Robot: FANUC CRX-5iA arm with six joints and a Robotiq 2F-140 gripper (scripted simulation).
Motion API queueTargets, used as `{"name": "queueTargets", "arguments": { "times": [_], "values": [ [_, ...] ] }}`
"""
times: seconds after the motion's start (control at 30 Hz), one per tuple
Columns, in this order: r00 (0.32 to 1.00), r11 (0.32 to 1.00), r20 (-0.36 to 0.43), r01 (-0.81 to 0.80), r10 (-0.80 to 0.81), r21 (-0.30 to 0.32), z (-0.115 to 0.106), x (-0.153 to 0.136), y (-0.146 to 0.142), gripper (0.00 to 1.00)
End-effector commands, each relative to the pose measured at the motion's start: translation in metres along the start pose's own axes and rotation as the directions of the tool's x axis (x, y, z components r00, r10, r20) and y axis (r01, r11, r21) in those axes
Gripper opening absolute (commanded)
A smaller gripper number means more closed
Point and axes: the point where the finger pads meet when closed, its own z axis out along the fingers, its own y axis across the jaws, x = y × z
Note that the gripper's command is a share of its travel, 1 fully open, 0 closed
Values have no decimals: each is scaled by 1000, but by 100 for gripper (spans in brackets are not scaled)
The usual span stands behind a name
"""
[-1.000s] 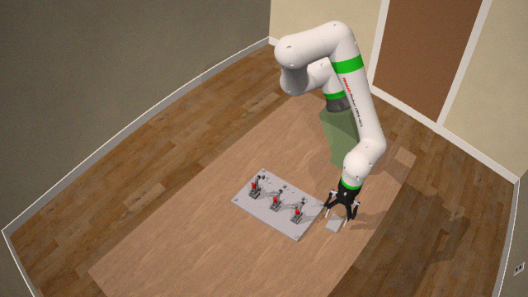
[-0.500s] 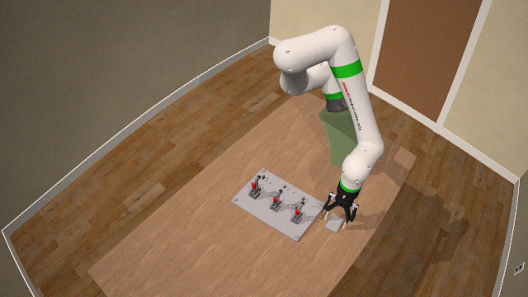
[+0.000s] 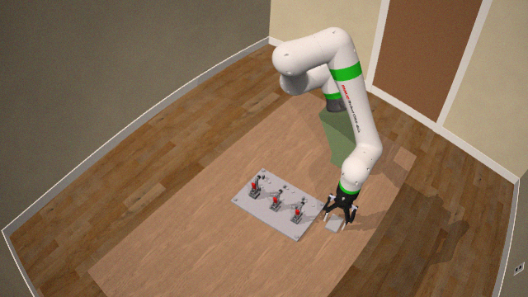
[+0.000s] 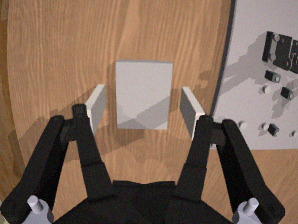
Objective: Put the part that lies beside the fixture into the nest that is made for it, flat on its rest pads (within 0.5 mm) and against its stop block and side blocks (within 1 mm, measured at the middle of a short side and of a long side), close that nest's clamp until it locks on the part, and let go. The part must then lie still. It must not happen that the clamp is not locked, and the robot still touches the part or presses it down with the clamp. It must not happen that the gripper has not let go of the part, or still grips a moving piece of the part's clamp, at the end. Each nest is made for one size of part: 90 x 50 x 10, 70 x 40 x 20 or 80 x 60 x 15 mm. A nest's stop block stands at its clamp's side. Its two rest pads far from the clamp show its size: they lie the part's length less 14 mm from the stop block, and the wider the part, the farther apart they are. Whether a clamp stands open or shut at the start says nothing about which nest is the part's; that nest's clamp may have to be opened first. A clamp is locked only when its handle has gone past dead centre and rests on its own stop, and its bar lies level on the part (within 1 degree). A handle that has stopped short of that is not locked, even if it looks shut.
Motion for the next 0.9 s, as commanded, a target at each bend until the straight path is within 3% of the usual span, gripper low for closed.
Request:
{"name": "queueTargets", "arguments": {
  "times": [0.0, 0.37, 0.4, 0.87],
  "values": [
    [1000, 1000, 0, 0, 0, 0, 0, 0, 0, 58],
    [1000, 1000, 0, 0, 0, 0, 0, 0, 0, 58],
    [1000, 1000, 0, 0, 0, 0, 0, 0, 0, 0],
    [1000, 1000, 0, 0, 0, 0, 0, 0, 0, 0]
  ]
}}
